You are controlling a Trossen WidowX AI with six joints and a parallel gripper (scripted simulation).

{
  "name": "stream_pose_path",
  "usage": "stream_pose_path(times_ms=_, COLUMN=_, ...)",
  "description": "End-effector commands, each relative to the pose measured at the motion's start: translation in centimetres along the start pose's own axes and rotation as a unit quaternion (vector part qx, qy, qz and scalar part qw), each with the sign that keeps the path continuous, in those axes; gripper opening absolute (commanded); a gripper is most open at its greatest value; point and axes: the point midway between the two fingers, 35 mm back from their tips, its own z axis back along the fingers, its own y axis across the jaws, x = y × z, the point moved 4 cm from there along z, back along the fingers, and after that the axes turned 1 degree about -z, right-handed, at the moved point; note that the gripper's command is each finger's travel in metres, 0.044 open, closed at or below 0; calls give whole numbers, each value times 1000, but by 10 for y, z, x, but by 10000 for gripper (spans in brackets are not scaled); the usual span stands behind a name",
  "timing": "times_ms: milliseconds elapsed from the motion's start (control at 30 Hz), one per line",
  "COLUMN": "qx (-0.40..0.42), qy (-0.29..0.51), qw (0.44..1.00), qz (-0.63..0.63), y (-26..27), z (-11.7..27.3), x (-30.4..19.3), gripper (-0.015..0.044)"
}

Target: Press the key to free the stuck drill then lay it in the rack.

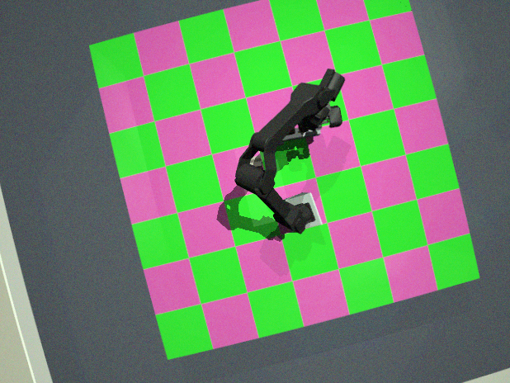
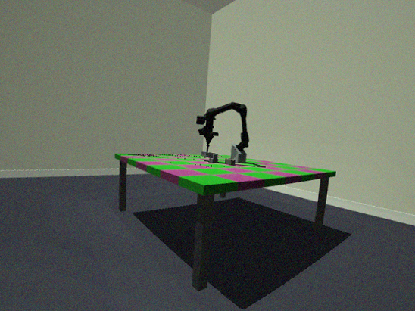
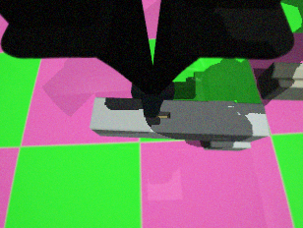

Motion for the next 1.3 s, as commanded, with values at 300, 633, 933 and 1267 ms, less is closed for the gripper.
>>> stream_pose_path(times_ms=300, qx=3, qy=2, qw=1000, qz=-2, y=0, z=-6, x=0, gripper=0)
stream_pose_path(times_ms=633, qx=3, qy=2, qw=1000, qz=-2, y=-1, z=-10, x=2, gripper=0)
stream_pose_path(times_ms=933, qx=3, qy=2, qw=1000, qz=-2, y=-1, z=-13, x=0, gripper=0)
stream_pose_path(times_ms=1267, qx=3, qy=2, qw=1000, qz=-2, y=0, z=-16, x=-3, gripper=0)
